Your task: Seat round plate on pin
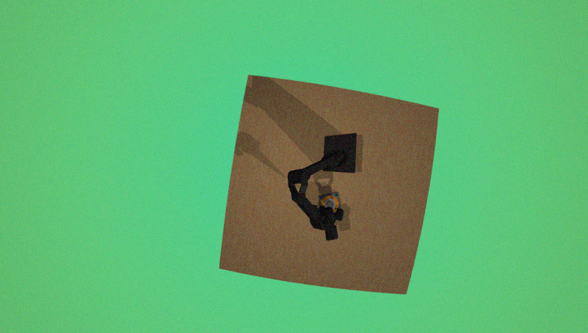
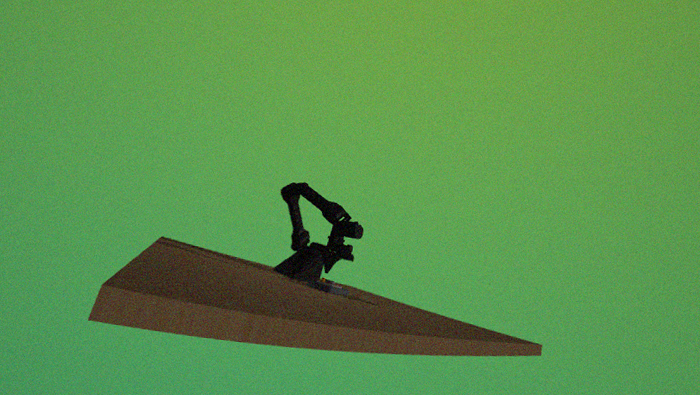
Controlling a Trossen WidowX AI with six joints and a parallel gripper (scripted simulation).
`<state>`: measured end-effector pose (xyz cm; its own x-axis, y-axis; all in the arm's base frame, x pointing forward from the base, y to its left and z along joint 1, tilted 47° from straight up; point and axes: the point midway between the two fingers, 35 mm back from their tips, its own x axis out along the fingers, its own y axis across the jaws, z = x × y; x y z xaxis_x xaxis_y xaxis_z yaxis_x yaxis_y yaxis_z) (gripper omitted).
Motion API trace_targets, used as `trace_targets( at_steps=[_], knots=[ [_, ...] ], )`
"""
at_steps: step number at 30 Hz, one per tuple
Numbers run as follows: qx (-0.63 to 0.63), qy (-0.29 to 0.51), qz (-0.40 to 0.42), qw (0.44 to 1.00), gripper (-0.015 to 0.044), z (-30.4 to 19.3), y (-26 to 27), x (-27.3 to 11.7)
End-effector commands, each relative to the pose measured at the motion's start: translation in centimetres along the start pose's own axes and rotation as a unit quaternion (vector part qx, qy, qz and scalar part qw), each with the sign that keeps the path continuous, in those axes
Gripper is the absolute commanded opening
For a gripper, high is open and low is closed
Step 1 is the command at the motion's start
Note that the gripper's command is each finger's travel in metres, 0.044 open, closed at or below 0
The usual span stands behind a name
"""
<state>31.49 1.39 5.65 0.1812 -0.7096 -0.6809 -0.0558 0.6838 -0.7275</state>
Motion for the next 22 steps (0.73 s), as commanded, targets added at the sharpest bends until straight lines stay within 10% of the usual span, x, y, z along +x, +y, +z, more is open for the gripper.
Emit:
trace_targets(
  at_steps=[1,22],
  knots=[
    [0.003,-0.005,0.003,1.000,0.0000,-0.03,-0.03,-1.96],
    [0.000,-0.006,0.001,1.000,0.0000,0.00,0.06,-1.40]
  ],
)
